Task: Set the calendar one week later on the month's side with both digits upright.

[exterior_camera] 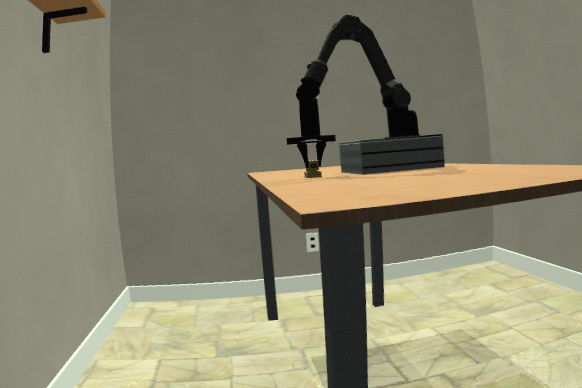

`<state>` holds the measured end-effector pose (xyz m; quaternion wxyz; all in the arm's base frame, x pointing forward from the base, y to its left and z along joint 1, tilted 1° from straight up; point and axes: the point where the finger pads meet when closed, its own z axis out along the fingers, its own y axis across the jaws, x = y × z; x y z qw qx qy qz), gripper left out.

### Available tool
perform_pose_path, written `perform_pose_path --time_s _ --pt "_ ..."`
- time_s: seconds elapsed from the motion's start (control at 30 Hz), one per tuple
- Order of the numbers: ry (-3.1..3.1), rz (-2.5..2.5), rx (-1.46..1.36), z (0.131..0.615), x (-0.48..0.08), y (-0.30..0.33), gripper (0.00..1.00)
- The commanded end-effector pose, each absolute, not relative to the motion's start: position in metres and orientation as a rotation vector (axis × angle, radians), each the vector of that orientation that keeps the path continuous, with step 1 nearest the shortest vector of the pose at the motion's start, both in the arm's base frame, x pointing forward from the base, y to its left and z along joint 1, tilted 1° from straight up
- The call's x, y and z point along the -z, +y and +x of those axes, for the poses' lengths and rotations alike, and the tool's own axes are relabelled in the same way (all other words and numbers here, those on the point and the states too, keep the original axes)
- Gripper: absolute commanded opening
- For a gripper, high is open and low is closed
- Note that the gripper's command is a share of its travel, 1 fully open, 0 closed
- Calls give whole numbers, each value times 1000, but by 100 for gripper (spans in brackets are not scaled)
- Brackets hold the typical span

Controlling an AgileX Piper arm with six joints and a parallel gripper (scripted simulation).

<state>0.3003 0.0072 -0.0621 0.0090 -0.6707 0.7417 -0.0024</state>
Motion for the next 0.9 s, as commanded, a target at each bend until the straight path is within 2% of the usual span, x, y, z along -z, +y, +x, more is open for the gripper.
perform_pose_path --time_s 0.0,0.87 --pt "2317 -2092 9 300 61 8 36" --pt "2319 -2094 5 299 70 8 36"
